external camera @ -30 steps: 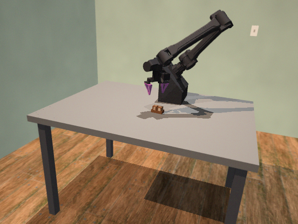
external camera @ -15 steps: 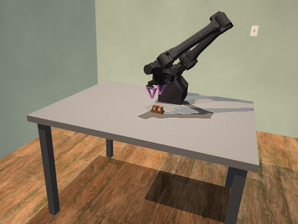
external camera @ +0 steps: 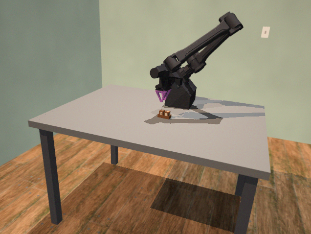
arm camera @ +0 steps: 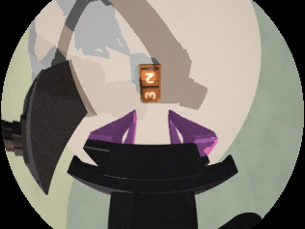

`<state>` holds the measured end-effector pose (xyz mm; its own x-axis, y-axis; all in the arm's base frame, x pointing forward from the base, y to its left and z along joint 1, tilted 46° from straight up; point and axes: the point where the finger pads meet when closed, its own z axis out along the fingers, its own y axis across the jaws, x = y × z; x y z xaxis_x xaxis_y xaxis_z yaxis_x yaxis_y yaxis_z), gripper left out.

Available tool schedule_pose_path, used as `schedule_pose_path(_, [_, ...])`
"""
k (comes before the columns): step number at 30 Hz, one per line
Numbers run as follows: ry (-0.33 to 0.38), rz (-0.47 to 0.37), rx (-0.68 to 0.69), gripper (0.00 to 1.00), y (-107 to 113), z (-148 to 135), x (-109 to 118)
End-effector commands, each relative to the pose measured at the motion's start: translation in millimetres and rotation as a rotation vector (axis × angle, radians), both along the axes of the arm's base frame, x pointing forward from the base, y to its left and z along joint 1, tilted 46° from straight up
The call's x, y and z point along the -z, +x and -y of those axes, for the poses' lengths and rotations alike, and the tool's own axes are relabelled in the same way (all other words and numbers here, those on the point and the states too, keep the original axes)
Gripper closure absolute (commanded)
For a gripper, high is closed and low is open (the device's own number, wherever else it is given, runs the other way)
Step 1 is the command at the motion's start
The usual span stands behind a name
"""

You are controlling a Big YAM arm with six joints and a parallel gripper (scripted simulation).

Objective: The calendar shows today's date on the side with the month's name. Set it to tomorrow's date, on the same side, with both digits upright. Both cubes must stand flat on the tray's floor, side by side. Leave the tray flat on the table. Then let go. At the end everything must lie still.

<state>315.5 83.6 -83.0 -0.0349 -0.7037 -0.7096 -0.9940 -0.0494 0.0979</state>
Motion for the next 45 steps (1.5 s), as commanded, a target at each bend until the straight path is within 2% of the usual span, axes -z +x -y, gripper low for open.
schedule_pose_path(1, [0.004,0.022,-0.008,0.55,-0.3,-0.4,-1.4])
schedule_pose_path(28, [0.004,0.02,-0.006,0.55,-0.3,-0.6,-1.2])
schedule_pose_path(45, [0.007,0.003,-0.015,0.55,-5.6,-10.5,9.3])
